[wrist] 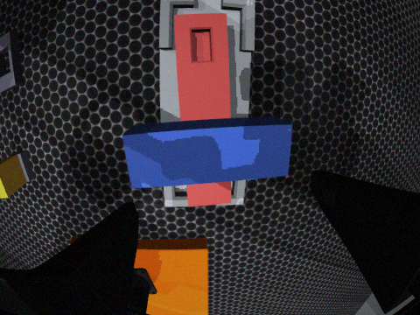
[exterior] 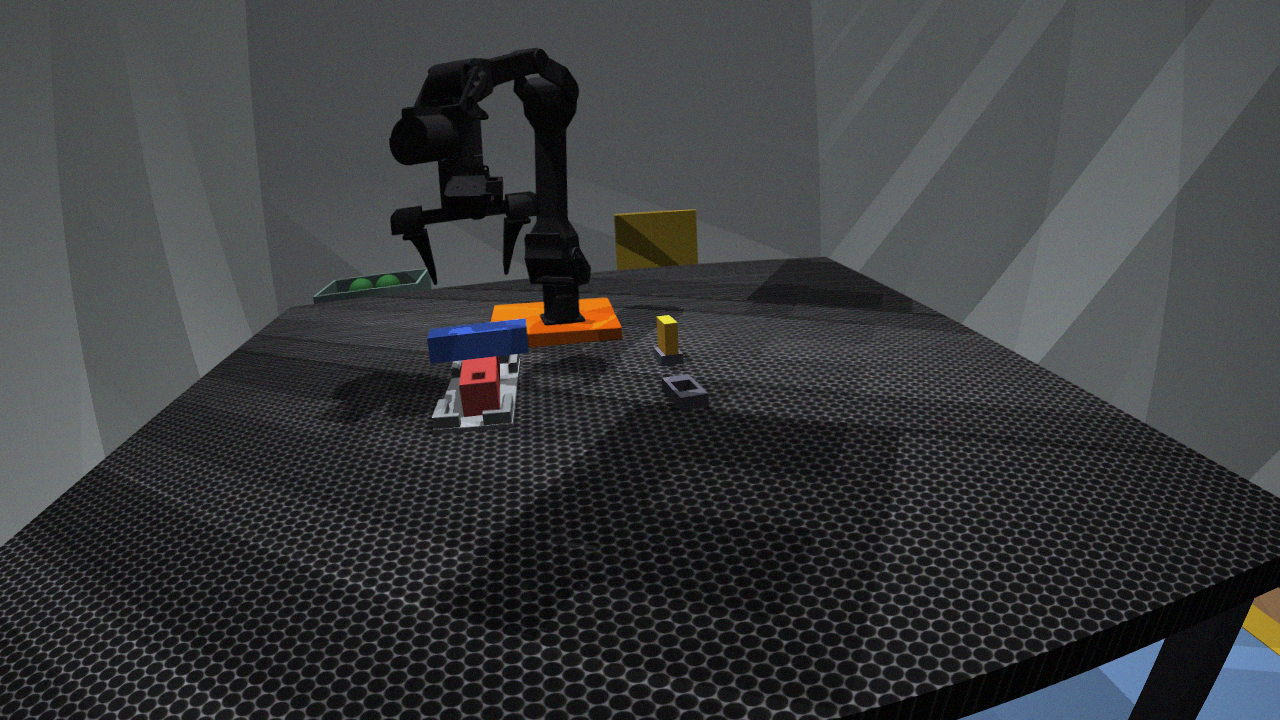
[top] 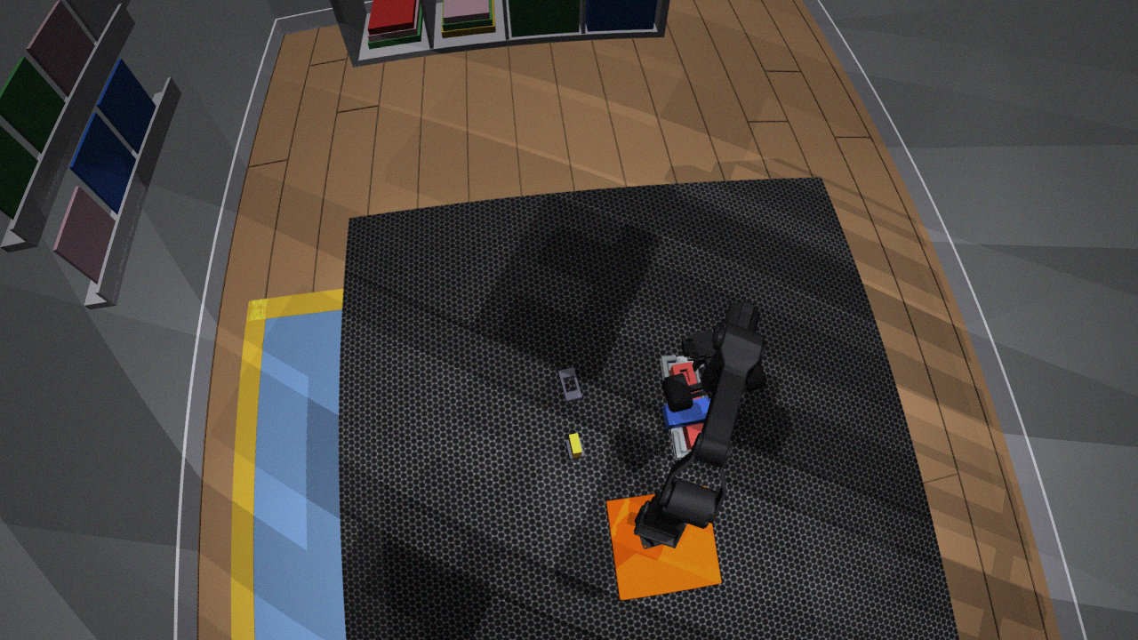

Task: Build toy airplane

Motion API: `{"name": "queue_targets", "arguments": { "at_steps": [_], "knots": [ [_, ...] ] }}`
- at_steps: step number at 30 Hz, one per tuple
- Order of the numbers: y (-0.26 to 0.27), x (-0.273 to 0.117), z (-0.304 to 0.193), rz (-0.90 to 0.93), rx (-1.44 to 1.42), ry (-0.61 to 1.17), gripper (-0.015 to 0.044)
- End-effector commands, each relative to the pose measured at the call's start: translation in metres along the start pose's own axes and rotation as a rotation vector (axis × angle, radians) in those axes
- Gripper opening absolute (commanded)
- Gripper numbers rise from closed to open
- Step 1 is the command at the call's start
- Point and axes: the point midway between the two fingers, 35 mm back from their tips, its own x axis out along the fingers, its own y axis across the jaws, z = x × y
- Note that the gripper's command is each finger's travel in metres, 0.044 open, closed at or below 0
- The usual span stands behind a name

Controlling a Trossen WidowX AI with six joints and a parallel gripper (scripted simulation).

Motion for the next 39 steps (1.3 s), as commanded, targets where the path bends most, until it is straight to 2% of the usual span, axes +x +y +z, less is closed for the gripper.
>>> {"name": "queue_targets", "arguments": {
  "at_steps": [1,5,14,25,33,39],
  "knots": [
    [-0.001,0.001,0.000,-0.004,0.034,0.003,0.0440],
    [0.016,0.001,0.009,-0.003,0.034,0.003,0.0440],
    [0.126,0.000,0.034,0.005,0.034,-0.001,0.0440],
    [0.250,-0.002,0.000,0.021,0.034,0.003,0.0440],
    [0.257,0.000,-0.004,0.022,0.034,0.003,0.0440],
    [0.258,0.053,-0.004,0.022,0.034,0.003,0.0440]
  ]
}}
